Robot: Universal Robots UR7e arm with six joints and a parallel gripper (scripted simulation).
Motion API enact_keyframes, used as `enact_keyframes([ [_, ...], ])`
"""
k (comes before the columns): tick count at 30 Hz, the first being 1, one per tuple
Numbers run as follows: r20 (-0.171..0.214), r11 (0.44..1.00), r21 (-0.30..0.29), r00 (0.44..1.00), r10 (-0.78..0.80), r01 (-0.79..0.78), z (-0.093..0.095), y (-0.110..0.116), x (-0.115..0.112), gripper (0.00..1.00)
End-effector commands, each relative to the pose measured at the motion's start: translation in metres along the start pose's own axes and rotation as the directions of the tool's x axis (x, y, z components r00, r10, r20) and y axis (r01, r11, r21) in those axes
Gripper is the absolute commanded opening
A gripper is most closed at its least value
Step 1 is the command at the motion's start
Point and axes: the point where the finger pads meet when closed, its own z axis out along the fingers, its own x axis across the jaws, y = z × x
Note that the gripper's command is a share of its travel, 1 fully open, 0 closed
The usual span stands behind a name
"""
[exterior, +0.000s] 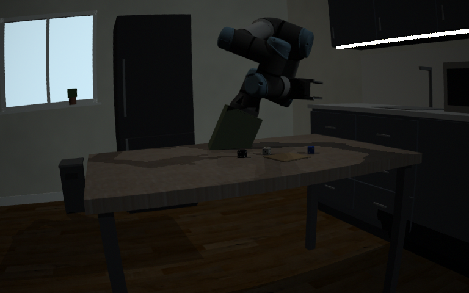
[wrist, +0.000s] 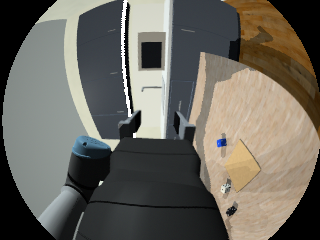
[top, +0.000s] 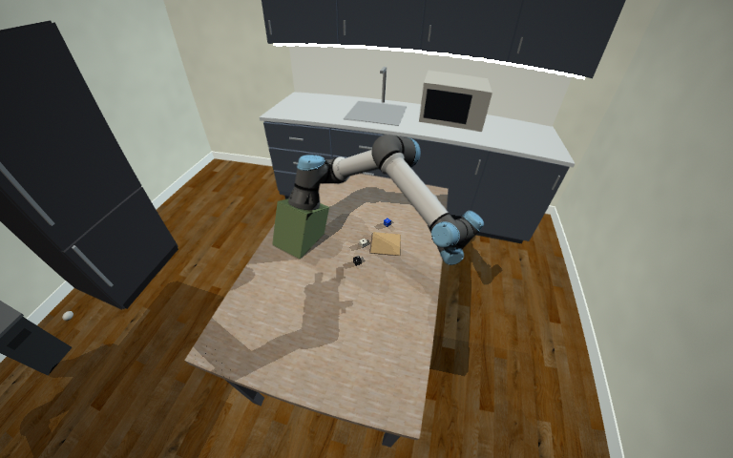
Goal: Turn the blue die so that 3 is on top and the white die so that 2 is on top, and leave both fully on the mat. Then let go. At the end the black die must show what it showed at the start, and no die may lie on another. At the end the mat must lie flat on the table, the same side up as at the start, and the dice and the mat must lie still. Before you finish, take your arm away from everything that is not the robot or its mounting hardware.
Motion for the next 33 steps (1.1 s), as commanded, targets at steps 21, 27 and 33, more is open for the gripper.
enact_keyframes([
  [21, -0.458, 0.962, 0.101, 0.846, 0.273, -0.256, -0.029, 0.126, 0.055, 1.0],
  [27, -0.518, 0.945, 0.156, 0.79, 0.327, -0.288, -0.034, 0.145, 0.065, 1.0],
  [33, -0.594, 0.909, 0.261, 0.688, 0.417, -0.325, -0.041, 0.173, 0.08, 1.0],
])
